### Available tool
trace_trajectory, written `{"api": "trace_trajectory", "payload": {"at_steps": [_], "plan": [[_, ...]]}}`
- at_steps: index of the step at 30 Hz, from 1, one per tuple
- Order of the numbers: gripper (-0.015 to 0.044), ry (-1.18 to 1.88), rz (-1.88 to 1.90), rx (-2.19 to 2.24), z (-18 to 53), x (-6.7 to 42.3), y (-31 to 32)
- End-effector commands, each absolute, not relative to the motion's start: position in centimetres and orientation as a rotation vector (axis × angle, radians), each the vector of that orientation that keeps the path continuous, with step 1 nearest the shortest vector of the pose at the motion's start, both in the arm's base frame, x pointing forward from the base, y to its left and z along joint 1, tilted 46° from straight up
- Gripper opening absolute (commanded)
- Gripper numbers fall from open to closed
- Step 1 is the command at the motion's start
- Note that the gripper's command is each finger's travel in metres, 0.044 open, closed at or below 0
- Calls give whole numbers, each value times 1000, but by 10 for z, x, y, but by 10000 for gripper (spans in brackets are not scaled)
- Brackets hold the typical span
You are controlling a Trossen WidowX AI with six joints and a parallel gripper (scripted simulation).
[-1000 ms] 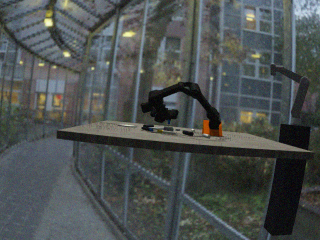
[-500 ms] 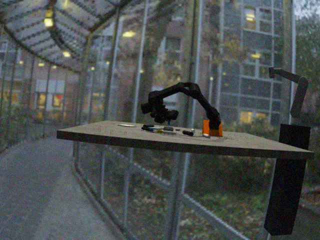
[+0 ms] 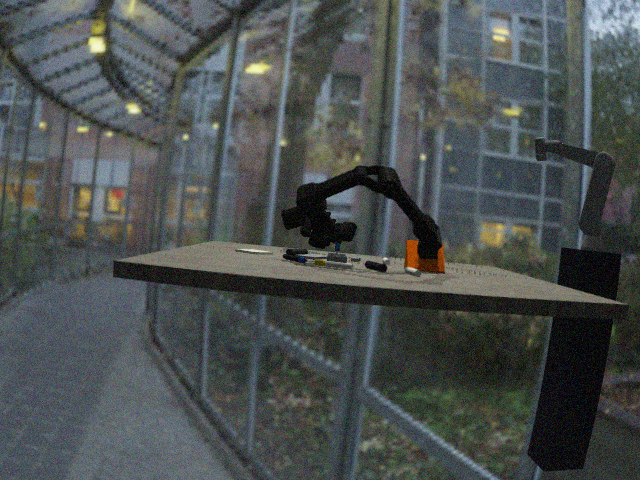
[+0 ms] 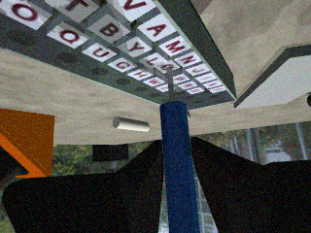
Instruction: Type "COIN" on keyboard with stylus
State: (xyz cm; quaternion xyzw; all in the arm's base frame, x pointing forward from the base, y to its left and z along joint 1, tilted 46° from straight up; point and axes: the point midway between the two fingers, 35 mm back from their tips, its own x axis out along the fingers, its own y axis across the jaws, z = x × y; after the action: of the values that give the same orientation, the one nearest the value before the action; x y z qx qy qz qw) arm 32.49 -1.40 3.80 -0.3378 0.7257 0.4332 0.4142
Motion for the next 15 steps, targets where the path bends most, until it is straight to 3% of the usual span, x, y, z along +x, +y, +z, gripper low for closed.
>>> {"api": "trace_trajectory", "payload": {"at_steps": [1, 15], "plan": [[81, 1822, 1089, -845, 38, 325, -14], [81, 1824, 1088, -846, 63, 321, -40]]}}
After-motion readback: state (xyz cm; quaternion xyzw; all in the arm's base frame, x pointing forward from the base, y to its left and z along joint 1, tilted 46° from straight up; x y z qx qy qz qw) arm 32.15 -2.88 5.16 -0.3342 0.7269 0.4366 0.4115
